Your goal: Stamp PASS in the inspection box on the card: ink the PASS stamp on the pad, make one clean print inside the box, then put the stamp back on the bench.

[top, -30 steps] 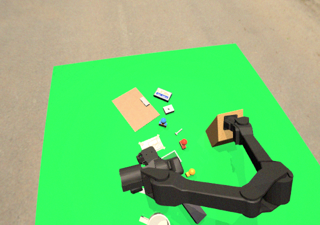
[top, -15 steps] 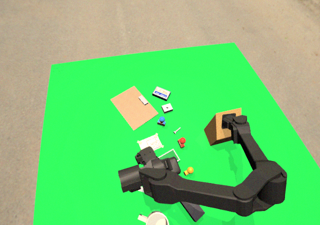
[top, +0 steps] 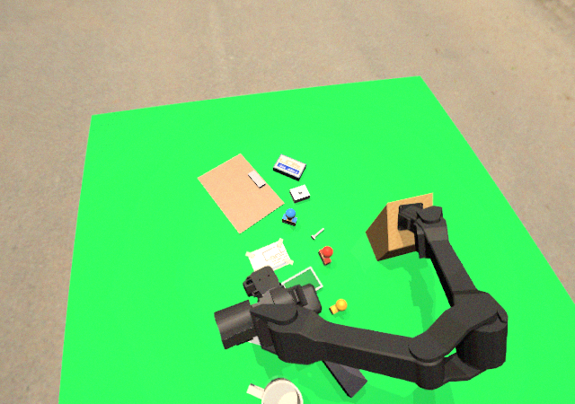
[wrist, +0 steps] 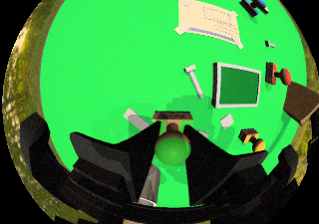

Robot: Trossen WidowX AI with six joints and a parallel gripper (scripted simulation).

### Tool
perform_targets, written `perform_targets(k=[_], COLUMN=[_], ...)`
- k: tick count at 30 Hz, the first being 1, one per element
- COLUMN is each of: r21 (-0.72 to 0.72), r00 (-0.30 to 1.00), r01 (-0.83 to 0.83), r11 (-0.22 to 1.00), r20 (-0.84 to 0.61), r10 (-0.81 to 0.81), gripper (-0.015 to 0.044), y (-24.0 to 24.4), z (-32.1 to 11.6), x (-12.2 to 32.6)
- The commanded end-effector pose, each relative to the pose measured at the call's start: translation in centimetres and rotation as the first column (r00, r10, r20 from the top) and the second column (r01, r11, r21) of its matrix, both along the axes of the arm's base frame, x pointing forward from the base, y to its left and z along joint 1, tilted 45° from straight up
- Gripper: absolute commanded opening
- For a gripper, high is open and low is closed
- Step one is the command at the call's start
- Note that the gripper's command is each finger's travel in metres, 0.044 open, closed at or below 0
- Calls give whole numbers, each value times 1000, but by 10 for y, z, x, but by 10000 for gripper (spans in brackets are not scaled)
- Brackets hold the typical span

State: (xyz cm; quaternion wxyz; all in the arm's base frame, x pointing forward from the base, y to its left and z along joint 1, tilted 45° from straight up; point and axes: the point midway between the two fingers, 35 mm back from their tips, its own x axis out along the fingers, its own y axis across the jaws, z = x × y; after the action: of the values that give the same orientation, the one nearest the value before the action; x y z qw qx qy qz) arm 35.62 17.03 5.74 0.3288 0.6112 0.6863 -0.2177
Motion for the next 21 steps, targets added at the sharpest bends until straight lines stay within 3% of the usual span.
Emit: perform_targets(k=[1, 15, 21], r21=[-3, -1, 2], r00=[1000, 1000, 1000], r01=[-4, -4, -2], r11=[1000, 1000, 1000], r20=[-7, -7, -3], r10=[4, 4, 2], gripper=[0, 0, 157], y=[6, 18, 16], z=[-7, -18, -16], x=[-3, -5, -3])
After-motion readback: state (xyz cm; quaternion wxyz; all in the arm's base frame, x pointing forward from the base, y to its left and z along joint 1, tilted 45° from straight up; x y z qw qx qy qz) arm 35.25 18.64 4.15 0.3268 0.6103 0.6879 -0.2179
